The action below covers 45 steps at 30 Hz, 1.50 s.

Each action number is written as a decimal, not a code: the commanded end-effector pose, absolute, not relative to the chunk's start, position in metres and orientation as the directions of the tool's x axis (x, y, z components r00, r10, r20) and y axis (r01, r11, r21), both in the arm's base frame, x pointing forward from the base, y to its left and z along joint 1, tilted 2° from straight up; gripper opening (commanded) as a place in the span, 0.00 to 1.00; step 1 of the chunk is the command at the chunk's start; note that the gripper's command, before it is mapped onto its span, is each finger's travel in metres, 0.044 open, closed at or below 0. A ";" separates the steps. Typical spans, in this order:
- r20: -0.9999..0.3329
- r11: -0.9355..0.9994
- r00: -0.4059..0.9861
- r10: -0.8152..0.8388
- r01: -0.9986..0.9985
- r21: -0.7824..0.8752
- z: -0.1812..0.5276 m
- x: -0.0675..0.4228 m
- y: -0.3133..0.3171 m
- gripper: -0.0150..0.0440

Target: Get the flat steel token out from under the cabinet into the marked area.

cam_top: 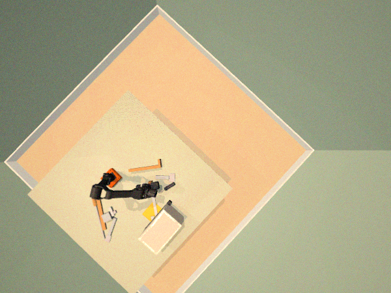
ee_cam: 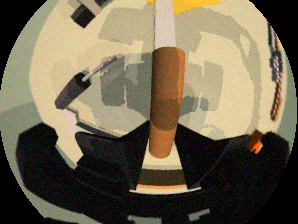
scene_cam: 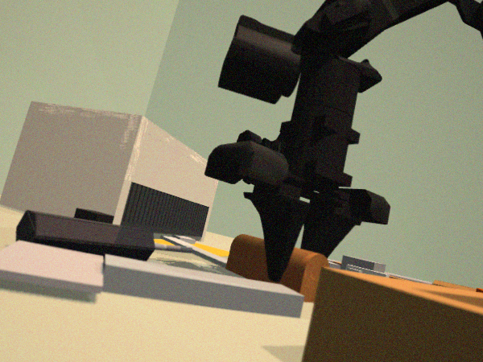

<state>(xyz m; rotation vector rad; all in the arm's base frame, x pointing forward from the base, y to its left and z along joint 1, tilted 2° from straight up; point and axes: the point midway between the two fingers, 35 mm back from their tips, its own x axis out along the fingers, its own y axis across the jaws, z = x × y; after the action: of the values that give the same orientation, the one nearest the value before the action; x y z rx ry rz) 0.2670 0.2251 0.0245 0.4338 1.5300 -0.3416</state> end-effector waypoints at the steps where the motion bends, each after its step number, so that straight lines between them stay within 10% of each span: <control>1: -0.999 0.877 0.020 0.050 0.477 0.054 0.023 0.260 0.228 0.25; 45: -0.998 0.880 0.015 0.054 0.473 0.054 0.028 0.215 0.257 0.25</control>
<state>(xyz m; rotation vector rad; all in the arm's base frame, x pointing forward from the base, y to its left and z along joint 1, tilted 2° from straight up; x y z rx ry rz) 0.2183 0.2549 0.0261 0.4247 1.5384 -0.3398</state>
